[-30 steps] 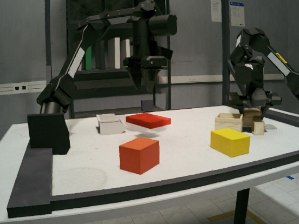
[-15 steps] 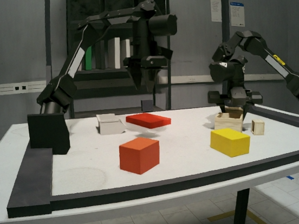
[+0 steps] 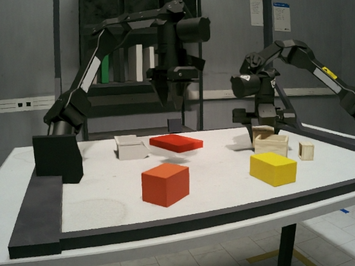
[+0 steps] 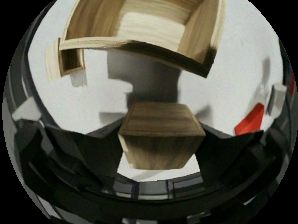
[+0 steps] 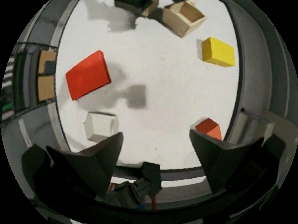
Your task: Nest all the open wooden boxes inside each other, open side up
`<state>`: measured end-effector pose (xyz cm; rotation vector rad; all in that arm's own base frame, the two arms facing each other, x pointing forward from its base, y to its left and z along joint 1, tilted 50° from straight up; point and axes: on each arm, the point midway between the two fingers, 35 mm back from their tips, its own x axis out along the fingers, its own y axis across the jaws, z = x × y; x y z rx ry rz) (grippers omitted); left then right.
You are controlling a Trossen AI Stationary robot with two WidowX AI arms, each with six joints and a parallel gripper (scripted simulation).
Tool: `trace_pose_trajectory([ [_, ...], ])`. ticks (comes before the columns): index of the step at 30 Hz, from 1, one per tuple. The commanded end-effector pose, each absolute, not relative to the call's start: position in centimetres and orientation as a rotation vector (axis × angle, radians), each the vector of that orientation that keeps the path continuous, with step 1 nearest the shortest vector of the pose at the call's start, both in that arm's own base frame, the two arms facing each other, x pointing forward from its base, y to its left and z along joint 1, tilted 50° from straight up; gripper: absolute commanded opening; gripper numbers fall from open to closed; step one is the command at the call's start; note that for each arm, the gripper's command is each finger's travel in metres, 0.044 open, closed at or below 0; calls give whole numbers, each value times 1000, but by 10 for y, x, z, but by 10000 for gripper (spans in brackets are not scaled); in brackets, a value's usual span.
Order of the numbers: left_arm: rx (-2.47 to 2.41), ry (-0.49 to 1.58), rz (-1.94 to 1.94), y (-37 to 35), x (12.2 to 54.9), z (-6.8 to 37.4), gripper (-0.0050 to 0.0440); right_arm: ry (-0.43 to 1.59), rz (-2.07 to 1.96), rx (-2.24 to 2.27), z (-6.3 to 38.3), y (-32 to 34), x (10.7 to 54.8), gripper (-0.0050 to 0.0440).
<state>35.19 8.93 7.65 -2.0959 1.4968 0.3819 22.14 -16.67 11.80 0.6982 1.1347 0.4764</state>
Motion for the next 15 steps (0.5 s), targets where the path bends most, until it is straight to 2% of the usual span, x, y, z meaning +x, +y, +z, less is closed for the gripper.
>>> trace_pose_trajectory([
  [1,-2102,1489,379,84,357,72,-50,1130,477,690,120,-167,222,400],
  [15,-2022,1400,503,83,355,84,-50,1130,477,690,120,-167,222,400],
])
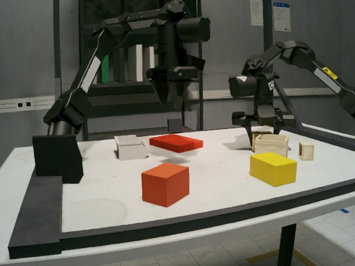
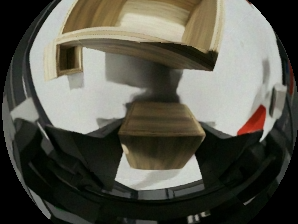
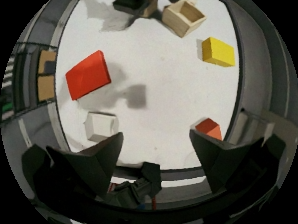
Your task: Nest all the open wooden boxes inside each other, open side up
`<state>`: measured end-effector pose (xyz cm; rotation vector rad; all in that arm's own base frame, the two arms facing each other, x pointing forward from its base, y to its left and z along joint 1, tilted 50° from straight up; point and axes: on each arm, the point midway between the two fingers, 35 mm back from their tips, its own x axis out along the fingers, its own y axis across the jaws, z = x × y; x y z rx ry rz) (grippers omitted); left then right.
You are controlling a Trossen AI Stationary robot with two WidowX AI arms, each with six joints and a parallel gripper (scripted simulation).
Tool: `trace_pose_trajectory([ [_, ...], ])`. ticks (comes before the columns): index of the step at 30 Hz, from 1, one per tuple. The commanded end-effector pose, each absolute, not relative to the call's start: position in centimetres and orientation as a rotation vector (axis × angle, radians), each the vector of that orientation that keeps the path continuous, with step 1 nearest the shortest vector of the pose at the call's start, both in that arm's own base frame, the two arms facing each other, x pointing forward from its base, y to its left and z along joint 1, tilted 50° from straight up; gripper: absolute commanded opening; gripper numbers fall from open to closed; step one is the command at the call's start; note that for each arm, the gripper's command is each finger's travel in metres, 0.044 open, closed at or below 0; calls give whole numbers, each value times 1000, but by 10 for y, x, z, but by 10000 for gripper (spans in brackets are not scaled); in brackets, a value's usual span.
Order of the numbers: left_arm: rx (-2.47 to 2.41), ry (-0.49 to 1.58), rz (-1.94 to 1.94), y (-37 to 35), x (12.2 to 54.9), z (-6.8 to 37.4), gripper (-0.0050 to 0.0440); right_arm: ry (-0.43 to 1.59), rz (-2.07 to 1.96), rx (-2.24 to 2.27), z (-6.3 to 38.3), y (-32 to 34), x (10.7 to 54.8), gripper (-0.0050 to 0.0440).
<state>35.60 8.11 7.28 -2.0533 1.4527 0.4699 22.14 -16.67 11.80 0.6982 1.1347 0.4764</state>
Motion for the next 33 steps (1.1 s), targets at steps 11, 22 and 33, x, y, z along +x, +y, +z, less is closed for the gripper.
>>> trace_pose_trajectory([
  [11,-1941,1309,643,81,353,94,-50,1130,477,690,120,-167,222,400],
  [22,-1807,1161,840,76,350,109,-50,1130,477,690,120,-167,222,400],
  [33,-1680,1020,987,70,352,125,-50,1130,477,690,120,-167,222,400],
])
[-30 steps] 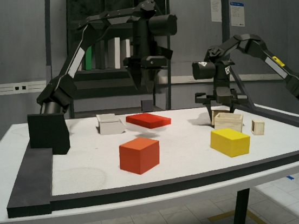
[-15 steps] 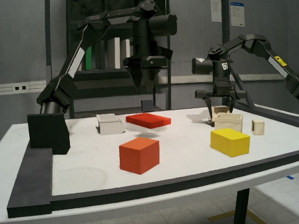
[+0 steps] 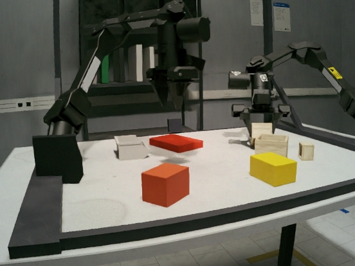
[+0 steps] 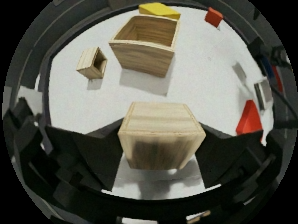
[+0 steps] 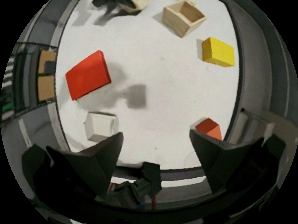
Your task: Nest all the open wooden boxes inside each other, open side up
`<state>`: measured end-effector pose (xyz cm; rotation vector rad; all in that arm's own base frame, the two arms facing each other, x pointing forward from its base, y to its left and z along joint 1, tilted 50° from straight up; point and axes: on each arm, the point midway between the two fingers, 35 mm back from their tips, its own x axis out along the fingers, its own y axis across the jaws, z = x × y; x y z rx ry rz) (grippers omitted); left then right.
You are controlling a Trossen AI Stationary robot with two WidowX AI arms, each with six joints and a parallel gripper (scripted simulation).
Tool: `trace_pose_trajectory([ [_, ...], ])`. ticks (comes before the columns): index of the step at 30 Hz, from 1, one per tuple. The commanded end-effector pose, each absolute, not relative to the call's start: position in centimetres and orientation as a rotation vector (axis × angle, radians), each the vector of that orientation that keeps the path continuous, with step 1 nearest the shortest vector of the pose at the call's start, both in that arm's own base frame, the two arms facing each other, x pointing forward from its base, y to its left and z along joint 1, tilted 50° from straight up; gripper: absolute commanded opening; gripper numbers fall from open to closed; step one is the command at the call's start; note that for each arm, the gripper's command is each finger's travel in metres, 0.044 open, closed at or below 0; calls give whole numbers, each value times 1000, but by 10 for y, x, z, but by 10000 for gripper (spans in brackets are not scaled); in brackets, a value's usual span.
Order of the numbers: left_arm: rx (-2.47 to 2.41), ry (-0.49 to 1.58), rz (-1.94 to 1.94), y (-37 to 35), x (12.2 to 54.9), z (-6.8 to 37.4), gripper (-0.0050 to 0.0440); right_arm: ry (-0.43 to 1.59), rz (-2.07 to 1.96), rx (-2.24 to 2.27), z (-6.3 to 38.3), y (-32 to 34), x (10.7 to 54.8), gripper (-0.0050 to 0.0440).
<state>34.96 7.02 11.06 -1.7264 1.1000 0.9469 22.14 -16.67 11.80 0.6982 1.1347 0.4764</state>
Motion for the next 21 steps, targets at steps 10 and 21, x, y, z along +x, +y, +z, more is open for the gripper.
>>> trace_pose_trajectory([
  [10,-1568,903,1109,62,351,135,-50,1130,477,690,120,-167,222,400],
  [21,-1442,804,1240,53,352,135,-50,1130,477,690,120,-167,222,400],
])
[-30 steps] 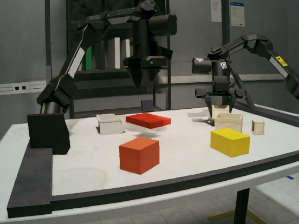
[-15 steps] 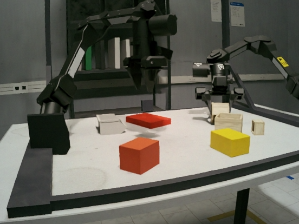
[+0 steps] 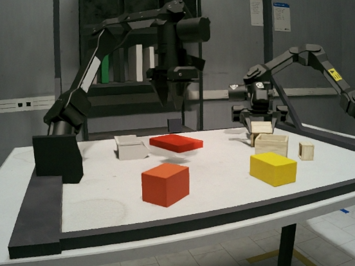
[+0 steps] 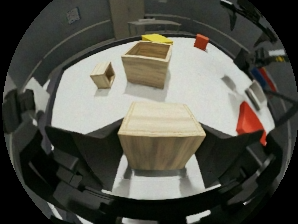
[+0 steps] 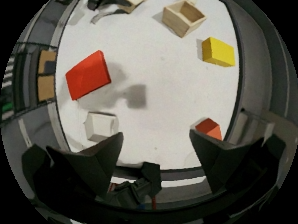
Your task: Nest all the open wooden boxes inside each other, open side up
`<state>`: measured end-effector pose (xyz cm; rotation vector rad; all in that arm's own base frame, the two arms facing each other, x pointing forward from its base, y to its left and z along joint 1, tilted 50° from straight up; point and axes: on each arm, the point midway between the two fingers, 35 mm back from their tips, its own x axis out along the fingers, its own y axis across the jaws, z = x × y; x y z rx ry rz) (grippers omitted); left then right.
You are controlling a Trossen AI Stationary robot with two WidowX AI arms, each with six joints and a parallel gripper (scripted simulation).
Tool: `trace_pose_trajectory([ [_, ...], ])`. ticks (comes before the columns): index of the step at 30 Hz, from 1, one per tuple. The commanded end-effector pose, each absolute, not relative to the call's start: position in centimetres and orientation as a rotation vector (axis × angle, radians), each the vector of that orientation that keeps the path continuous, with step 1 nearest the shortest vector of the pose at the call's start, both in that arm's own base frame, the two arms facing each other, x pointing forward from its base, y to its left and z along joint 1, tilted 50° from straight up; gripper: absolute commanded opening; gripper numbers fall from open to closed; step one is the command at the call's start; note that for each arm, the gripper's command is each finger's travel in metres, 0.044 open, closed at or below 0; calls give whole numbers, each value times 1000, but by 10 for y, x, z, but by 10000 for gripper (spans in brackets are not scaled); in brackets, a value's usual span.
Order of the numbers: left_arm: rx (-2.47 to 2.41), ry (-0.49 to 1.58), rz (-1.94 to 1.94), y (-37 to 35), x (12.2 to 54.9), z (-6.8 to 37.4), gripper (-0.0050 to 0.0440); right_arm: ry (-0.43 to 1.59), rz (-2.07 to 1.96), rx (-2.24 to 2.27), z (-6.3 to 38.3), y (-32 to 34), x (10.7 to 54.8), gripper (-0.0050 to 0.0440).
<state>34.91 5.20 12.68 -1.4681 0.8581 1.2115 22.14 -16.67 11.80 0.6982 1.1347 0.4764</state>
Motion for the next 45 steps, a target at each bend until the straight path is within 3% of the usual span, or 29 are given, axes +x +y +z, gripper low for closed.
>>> trace_pose_trajectory([
  [1,-1423,787,1258,51,352,135,-50,1130,477,690,120,-167,222,400],
  [33,-1069,461,1508,18,357,144,-50,1130,477,690,120,-167,222,400],
  [34,-1070,460,1508,19,356,145,24,1130,477,690,120,-167,222,400],
  [35,-1070,460,1508,19,356,145,48,1130,477,690,120,-167,222,400],
  [37,-1070,460,1508,19,356,145,48,1130,477,690,120,-167,222,400],
  [45,-1070,460,1508,19,356,145,240,1130,477,690,120,-167,222,400],
])
